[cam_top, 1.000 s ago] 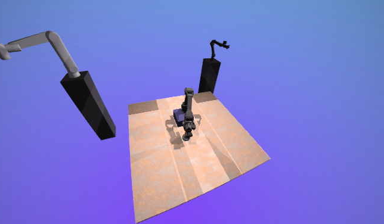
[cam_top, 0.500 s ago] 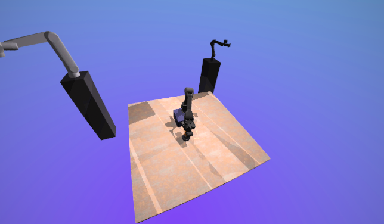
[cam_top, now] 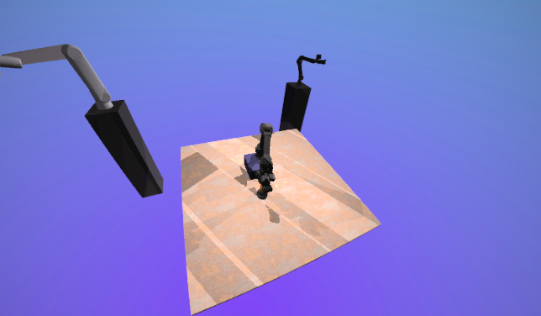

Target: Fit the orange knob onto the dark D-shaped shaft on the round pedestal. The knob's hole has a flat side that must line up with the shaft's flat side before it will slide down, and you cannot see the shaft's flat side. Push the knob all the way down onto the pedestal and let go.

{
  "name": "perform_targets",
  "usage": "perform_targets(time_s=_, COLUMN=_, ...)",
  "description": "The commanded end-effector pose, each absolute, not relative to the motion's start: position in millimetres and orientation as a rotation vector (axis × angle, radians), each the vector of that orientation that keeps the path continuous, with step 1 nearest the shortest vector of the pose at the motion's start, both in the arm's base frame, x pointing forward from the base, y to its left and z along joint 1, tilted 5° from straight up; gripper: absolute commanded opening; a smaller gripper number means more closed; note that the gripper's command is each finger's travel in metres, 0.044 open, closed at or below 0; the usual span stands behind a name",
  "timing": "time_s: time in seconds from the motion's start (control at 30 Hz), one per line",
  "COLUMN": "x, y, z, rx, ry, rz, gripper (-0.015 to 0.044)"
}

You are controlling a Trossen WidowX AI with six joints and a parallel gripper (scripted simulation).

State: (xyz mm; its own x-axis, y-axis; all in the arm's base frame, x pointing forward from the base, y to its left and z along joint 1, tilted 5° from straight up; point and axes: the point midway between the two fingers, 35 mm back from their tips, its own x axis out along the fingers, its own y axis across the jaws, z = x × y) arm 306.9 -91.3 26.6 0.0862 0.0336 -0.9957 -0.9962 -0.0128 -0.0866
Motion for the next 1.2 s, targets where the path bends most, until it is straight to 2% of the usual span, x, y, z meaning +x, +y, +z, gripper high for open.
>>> perform_targets(time_s=0.0, x=309.3, y=-92.0, z=29.8, rx=-1.314, ry=1.063, rz=1.232, gripper=0.0000)
perform_targets(time_s=0.87, x=313.1, y=-93.5, z=29.8, rx=-1.378, ry=1.021, rz=1.289, gripper=0.0000)
perform_targets(time_s=1.17, x=308.9, y=-91.9, z=29.3, rx=-1.535, ry=0.905, rz=1.428, gripper=0.0000)
